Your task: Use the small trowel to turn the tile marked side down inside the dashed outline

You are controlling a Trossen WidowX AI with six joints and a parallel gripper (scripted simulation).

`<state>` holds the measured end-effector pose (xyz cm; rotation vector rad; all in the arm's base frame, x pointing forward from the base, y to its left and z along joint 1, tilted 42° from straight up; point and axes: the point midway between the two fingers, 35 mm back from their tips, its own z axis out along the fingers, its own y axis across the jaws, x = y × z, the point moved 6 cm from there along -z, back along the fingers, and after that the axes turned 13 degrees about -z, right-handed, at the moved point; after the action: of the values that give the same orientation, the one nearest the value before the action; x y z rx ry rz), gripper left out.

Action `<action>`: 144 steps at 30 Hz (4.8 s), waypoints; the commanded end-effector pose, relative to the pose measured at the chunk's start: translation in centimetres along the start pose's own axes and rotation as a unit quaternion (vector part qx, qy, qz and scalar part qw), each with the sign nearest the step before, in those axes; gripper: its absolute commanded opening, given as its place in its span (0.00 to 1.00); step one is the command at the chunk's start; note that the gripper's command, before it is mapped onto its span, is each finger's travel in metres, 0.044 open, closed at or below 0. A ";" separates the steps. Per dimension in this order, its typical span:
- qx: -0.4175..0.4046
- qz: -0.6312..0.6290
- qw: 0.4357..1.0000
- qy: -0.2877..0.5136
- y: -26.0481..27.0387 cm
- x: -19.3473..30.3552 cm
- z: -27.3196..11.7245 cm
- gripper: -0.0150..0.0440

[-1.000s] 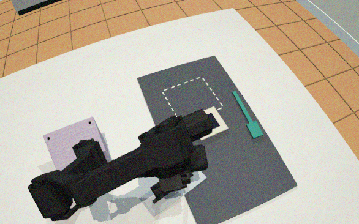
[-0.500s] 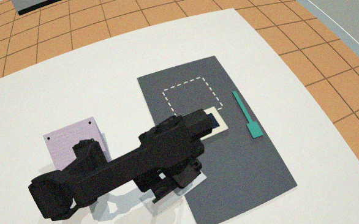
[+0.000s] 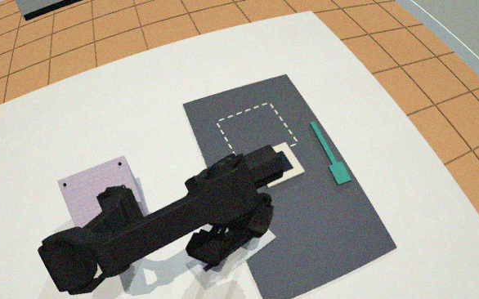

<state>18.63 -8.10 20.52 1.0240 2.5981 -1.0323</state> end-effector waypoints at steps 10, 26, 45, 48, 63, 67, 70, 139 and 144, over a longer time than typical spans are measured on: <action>0.001 -0.218 0.976 0.000 0.0 0.0 0.0 0.71; 0.001 -0.477 0.879 0.000 0.1 0.0 0.0 0.71; 0.000 -0.513 0.858 0.000 0.1 -0.1 1.6 0.71; 0.000 -0.513 0.858 0.000 0.2 -0.1 2.1 0.71; 0.002 -0.514 0.858 -0.001 0.1 -0.1 4.4 0.71; 0.002 -0.514 0.858 -0.001 0.1 -0.1 4.4 0.58; 0.002 -0.514 0.858 -0.001 0.1 -0.1 4.4 0.51; 0.002 0.071 0.997 -0.002 0.1 -0.1 4.4 0.47; 0.002 0.071 0.997 -0.002 0.1 -0.1 4.4 0.61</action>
<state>18.35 -10.88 17.19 1.1726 2.4920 -0.9983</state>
